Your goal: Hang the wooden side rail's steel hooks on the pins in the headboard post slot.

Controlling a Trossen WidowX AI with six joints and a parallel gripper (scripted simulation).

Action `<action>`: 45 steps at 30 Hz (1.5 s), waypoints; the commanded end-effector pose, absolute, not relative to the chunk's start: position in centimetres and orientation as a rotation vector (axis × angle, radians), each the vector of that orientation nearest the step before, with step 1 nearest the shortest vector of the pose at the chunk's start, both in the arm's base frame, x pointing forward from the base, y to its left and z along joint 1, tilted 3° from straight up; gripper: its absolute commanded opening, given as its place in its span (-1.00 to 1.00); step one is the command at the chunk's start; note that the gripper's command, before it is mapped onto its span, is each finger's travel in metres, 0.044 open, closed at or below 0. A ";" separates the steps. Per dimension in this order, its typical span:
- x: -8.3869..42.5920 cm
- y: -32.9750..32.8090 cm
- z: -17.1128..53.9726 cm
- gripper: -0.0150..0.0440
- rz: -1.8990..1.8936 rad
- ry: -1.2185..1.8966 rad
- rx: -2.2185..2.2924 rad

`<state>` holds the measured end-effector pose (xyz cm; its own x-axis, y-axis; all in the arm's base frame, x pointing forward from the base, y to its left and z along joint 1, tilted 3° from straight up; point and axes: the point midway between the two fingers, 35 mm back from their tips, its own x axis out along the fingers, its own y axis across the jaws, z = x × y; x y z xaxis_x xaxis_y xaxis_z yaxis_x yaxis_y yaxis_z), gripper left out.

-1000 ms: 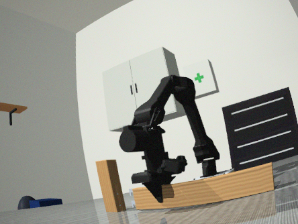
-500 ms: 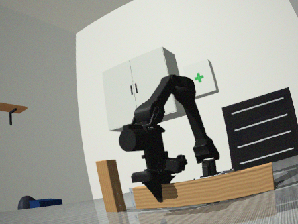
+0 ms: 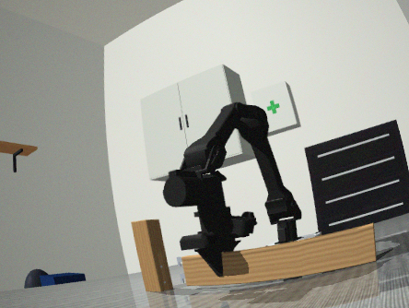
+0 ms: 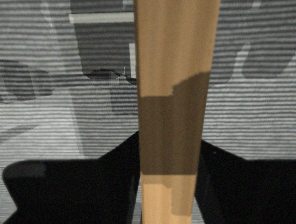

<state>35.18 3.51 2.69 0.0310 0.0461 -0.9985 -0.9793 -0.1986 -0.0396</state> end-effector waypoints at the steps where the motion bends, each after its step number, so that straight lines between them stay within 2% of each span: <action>1: 35.3 3.5 3.2 -0.49 1.345 1.037 -1.348; 45: 35.2 3.3 3.5 -0.49 1.345 1.038 -1.348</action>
<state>35.14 3.39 3.28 0.0322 0.0461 -0.9984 -0.9792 -0.1990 -0.0408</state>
